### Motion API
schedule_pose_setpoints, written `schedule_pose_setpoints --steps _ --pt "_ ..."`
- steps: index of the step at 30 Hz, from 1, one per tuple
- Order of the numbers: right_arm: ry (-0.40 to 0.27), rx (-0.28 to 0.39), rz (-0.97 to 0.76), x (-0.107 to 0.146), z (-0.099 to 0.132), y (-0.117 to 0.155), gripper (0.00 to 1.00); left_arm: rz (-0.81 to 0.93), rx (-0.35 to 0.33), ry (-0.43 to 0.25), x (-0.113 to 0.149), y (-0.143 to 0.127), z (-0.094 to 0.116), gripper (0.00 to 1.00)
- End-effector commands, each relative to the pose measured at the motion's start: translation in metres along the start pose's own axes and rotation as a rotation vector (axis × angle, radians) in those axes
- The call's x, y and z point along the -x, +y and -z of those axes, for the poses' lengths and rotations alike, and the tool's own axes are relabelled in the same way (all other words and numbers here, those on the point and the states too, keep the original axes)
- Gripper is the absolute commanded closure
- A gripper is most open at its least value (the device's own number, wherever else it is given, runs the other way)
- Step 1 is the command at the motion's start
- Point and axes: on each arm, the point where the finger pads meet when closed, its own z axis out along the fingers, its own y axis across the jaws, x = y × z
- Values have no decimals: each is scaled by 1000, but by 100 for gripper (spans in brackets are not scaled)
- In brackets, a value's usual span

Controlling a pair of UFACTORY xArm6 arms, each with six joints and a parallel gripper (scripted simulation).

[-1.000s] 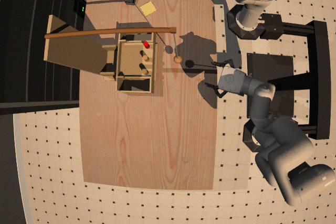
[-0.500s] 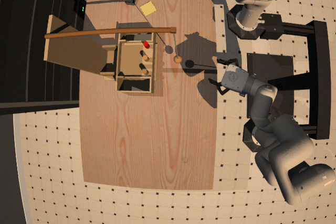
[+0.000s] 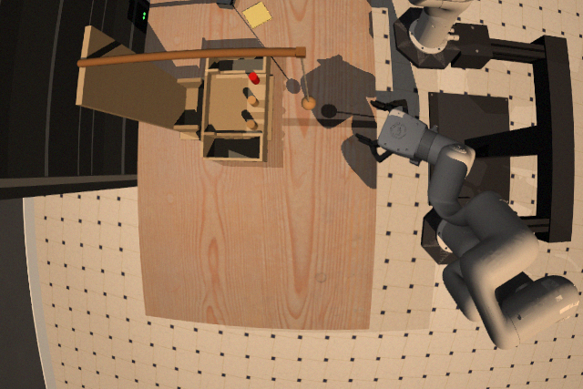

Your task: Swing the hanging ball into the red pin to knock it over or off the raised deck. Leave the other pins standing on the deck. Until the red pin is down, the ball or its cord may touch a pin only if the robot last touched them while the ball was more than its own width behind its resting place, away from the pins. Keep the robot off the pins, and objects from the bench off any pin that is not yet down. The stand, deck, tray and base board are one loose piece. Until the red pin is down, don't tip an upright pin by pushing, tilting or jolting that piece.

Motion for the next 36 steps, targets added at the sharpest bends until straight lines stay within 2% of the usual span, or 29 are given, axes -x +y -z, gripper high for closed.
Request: schedule_pose_setpoints --steps 1,4,6,15,21,36 --pt "5 0 0 -1 2 0 0 2 -1 -4 2 -1 -24 0" --pt "5 0 0 -1 2 0 0 2 -1 -4 2 -1 -40 0" --pt "5 0 0 -1 2 0 0 2 -1 -4 2 -1 -40 0" --pt "5 0 0 -1 2 0 0 2 -1 -5 2 -1 -92 0" --pt "5 0 0 -1 2 0 0 2 -1 -5 2 -1 -115 0" --pt "5 0 0 -1 2 0 0 2 -1 -5 2 -1 -124 0"
